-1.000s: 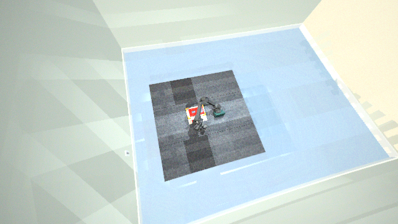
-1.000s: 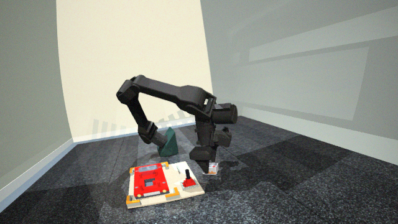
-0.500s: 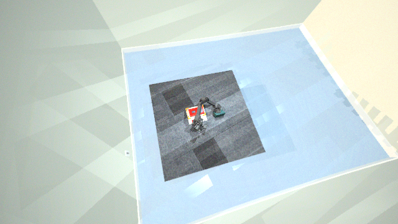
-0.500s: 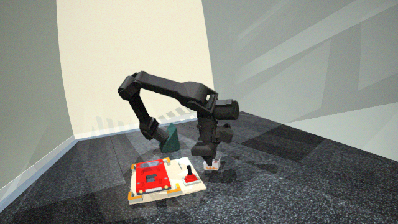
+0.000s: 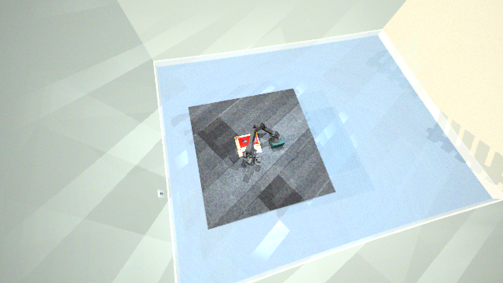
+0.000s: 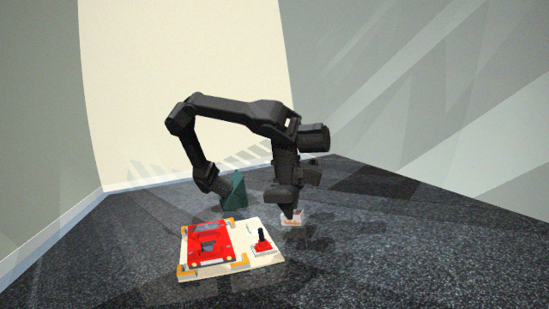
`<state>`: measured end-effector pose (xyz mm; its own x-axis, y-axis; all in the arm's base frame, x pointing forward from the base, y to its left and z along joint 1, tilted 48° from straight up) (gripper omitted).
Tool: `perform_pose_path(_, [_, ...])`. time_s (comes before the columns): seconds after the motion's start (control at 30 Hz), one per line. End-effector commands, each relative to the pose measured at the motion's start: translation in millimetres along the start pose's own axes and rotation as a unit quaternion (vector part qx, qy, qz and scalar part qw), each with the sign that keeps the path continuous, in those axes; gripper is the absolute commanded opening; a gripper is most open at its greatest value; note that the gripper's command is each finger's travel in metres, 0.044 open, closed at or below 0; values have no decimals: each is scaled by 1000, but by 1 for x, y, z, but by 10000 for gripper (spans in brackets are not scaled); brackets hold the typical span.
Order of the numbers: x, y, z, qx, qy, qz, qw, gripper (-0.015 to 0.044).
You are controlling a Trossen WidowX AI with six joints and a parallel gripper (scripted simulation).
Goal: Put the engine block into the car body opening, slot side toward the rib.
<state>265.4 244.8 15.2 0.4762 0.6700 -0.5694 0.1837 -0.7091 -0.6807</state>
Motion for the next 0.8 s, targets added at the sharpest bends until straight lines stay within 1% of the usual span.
perform_pose_path(0.0, [2, -12, 2, 1, 1, -3, 1000, 0])
perform_pose_path(0.77, [-1, -85, 9, 1, 1, -2, 1000, 0])
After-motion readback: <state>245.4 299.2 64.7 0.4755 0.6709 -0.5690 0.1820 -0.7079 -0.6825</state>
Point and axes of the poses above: the point midway between the two fingers, 35 mm back from their tips, its own y axis out along the fingers, its own z axis across the jaws, x = y × z, the point moved 10 cm from there along -y, back along the fingers, and after that the axes turned 1 degree about y, right-handed, at the moved point
